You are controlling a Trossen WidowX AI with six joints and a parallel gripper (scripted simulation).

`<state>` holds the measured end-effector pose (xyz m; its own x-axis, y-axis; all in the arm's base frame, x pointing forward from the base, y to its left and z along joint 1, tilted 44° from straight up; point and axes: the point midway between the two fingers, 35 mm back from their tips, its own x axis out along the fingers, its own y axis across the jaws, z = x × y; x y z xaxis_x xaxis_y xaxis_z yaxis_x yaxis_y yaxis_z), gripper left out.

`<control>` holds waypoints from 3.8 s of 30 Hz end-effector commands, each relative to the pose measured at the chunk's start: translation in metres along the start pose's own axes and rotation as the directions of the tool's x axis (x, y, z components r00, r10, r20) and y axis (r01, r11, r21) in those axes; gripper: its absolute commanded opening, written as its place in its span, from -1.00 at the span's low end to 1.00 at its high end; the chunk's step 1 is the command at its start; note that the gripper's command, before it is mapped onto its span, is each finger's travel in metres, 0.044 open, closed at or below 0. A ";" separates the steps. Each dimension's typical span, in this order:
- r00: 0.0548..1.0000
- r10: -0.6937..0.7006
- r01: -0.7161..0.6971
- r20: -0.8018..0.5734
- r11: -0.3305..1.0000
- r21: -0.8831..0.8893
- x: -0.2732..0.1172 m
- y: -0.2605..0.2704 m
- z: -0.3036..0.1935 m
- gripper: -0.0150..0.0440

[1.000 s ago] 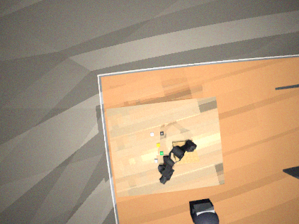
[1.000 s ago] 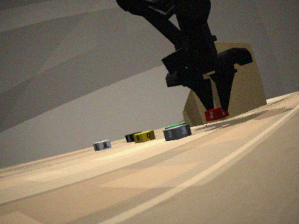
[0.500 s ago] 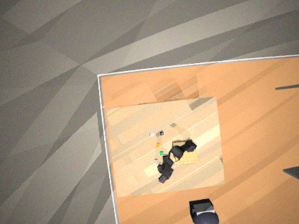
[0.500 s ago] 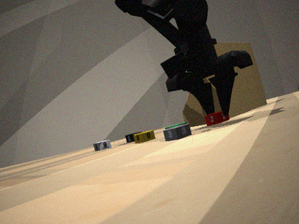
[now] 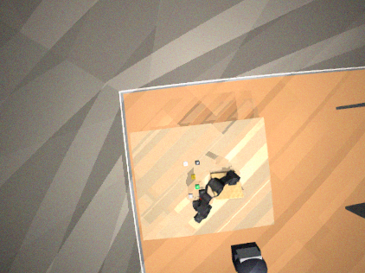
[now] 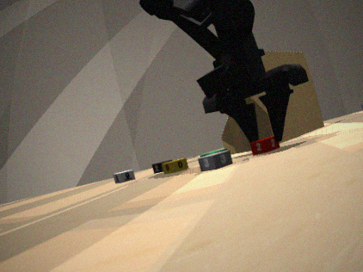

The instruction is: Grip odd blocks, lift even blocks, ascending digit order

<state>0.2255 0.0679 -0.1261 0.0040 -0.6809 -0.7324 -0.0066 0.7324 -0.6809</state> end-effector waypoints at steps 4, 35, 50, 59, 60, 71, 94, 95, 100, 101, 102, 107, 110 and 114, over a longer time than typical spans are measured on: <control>1.000 -0.008 0.008 0.001 1.000 -0.006 0.001 -0.001 -0.001 0.86; 1.000 -0.003 0.003 -0.001 1.000 -0.008 -0.116 0.001 -0.001 -0.08; 1.000 -0.005 0.005 0.004 1.000 -0.004 -0.117 -0.015 0.103 -0.08; 1.000 -0.007 0.007 0.005 1.000 -0.003 -0.046 -0.015 0.104 0.45; 1.000 -0.008 0.008 0.005 1.000 -0.003 -0.038 -0.016 0.103 0.54; 1.000 -0.008 0.008 0.005 1.000 -0.003 -0.029 -0.016 0.103 0.86; 1.000 -0.010 0.010 0.005 1.000 -0.003 0.001 -0.017 0.103 0.69; 1.000 -0.010 0.010 0.005 1.000 -0.003 0.001 -0.017 0.103 0.60; 1.000 -0.010 0.010 0.005 1.000 -0.003 0.001 -0.017 0.103 0.15; 1.000 -0.010 0.010 0.005 1.000 -0.003 0.001 -0.017 0.103 0.06; 1.000 -0.010 0.010 0.005 1.000 -0.003 0.001 -0.017 0.103 -0.03; 1.000 -0.010 0.010 0.005 1.000 -0.003 0.001 -0.017 0.103 -0.08; 1.000 -0.010 0.010 0.005 1.000 -0.003 0.001 -0.017 0.103 -0.08; 1.000 -0.010 0.010 0.005 1.000 -0.003 0.001 -0.017 0.103 -0.08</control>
<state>0.3299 0.0574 -0.1148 0.0089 -0.6830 -0.7303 -0.0030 0.7304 -0.6831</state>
